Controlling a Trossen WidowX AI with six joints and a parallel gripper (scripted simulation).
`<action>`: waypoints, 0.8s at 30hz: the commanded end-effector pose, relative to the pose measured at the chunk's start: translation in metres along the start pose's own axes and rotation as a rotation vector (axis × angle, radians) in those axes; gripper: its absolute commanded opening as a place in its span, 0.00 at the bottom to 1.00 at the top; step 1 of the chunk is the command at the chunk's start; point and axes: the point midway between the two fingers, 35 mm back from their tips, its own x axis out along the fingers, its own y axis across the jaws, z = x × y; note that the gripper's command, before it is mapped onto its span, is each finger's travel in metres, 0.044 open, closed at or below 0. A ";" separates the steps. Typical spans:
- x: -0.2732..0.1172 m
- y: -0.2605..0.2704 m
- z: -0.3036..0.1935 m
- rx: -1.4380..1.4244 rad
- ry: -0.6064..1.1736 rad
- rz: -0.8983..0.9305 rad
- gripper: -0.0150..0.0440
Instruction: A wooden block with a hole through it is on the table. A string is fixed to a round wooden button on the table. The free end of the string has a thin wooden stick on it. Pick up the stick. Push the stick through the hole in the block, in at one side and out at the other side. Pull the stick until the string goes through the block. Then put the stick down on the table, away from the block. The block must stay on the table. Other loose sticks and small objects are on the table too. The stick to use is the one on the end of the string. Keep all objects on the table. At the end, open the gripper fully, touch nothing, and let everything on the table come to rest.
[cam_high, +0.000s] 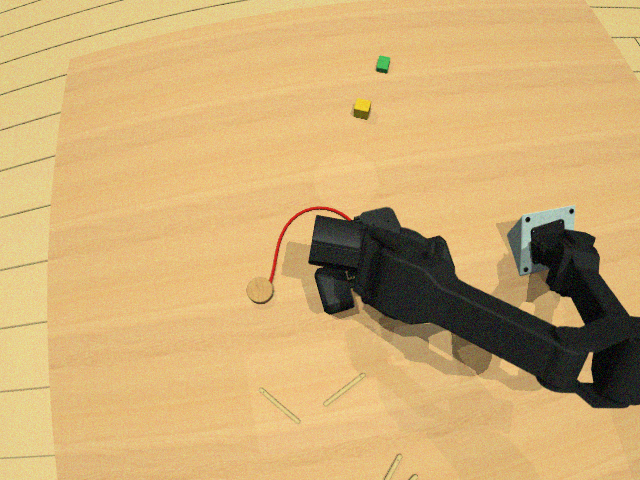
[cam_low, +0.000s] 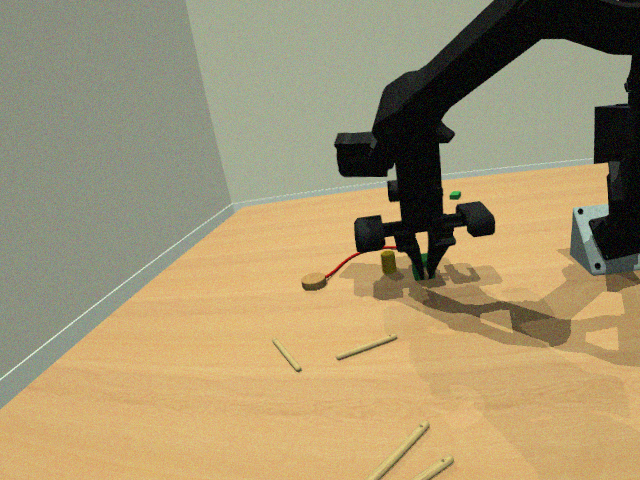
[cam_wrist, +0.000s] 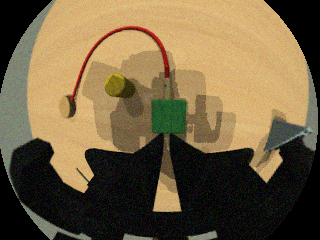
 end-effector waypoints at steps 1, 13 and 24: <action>0.000 -0.001 0.000 0.005 -0.003 0.000 0.25; -0.001 -0.001 -0.012 0.004 -0.001 -0.001 0.25; -0.002 -0.002 -0.024 0.005 -0.001 -0.003 0.25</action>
